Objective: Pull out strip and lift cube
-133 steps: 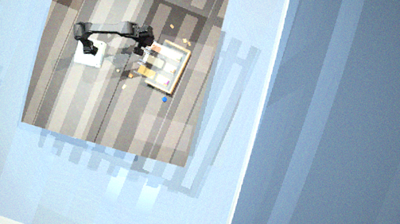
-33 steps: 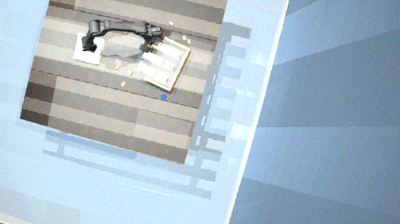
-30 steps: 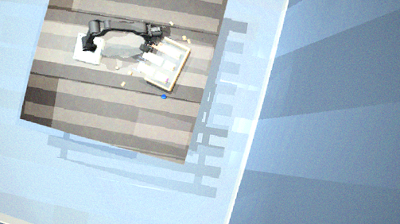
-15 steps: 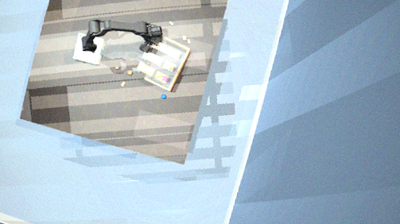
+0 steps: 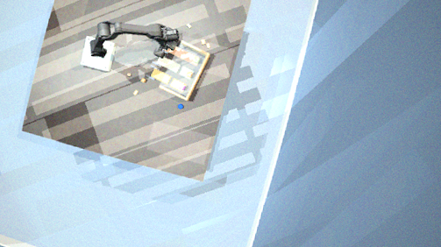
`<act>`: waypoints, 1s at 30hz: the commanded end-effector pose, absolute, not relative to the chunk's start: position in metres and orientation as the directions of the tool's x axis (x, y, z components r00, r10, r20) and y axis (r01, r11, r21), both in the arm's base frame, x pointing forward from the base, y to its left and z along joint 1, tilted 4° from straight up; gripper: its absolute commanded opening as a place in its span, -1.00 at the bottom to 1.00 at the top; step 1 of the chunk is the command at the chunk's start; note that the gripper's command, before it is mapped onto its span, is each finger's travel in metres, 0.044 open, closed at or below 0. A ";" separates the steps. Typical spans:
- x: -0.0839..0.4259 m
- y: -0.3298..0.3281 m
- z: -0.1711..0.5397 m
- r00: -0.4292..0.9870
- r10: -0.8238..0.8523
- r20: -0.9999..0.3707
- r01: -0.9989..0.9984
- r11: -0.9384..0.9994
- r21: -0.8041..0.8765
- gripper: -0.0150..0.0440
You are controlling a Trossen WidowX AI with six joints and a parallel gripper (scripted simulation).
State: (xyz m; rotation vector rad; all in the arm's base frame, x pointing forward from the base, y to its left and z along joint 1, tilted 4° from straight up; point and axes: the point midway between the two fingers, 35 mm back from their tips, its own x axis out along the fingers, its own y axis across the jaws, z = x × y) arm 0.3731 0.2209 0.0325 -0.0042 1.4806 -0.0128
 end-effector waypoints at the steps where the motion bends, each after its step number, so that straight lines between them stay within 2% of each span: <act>1: 0.372 0.221 0.029 0.088 -0.010 -0.996 0.002 1.000 -0.010 -0.49; 30: 0.327 0.221 0.023 0.085 -0.010 -0.996 0.002 1.000 -0.009 -0.49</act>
